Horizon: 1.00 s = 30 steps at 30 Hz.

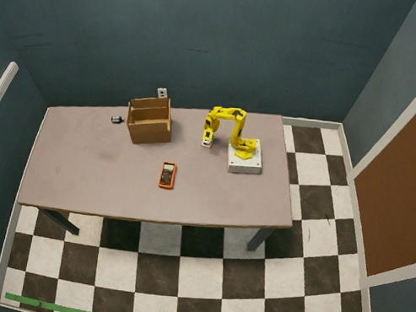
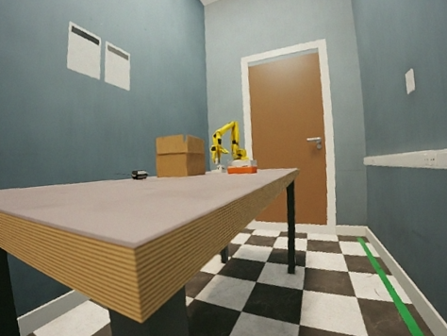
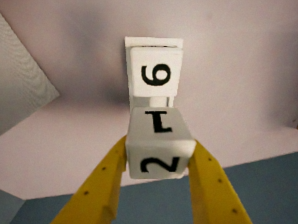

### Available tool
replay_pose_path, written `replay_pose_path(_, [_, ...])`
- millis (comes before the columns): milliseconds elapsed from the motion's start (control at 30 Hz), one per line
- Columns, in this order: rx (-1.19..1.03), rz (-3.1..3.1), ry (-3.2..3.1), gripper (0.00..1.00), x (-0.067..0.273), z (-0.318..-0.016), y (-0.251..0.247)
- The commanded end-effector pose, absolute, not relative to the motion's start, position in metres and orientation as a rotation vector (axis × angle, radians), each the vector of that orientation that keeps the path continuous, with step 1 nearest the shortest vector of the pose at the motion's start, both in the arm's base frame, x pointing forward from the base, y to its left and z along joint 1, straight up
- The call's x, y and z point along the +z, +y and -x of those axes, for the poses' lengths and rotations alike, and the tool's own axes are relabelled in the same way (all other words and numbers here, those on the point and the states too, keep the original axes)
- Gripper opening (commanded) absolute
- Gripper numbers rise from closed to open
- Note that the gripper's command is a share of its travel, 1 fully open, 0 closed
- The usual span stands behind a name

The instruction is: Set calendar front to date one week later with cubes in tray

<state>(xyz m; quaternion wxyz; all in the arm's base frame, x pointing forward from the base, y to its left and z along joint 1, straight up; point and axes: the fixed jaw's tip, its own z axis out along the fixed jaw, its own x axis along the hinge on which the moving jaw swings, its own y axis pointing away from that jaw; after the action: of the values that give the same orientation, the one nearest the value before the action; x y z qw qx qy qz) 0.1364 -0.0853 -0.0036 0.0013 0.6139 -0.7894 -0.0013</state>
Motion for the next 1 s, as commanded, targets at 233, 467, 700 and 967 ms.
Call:
replay_pose_path(233, [-0.024,-1.930,-2.472,0.00,-0.006,-0.136,-0.086])
replay_pose_path(467, [-0.024,-1.930,-2.471,0.00,-0.010,-0.135,-0.086])
replay_pose_path(700, [-0.024,-1.930,-2.471,0.00,-0.011,-0.135,-0.086])
replay_pose_path(967, [-0.024,-1.931,-2.471,0.00,-0.015,-0.135,-0.086])
